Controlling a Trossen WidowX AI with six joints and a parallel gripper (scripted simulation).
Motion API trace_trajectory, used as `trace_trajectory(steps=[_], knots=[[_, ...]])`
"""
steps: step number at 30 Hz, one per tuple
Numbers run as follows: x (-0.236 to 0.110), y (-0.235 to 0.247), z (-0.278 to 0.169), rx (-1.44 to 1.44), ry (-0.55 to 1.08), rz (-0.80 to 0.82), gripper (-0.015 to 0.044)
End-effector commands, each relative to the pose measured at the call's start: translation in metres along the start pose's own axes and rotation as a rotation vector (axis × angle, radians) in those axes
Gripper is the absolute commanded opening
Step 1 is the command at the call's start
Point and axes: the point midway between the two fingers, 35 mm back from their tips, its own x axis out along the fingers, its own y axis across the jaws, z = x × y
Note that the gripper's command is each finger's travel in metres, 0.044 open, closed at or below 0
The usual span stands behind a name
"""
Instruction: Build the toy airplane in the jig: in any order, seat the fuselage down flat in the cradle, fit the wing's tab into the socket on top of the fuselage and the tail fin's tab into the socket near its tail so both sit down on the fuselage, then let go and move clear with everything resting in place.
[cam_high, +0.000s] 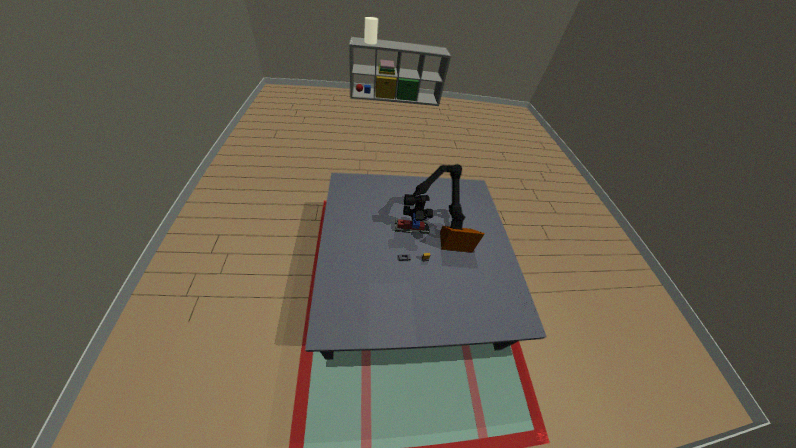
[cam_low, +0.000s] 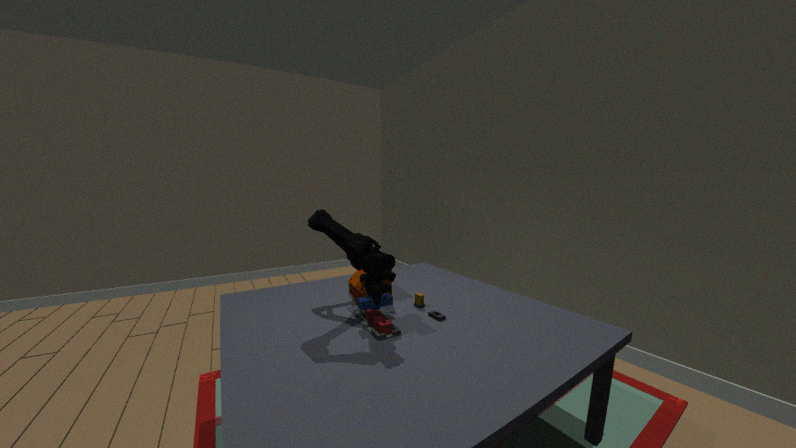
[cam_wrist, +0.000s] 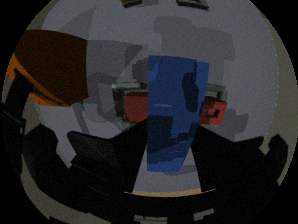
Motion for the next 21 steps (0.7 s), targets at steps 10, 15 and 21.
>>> trace_trajectory(steps=[10,15,21], knots=[[0.02,0.002,-0.001,-0.006,0.007,0.003,0.0195],[0.018,0.001,-0.001,-0.001,0.003,0.002,0.0181],[0.018,0.001,-0.001,-0.001,0.003,0.002,0.0083]])
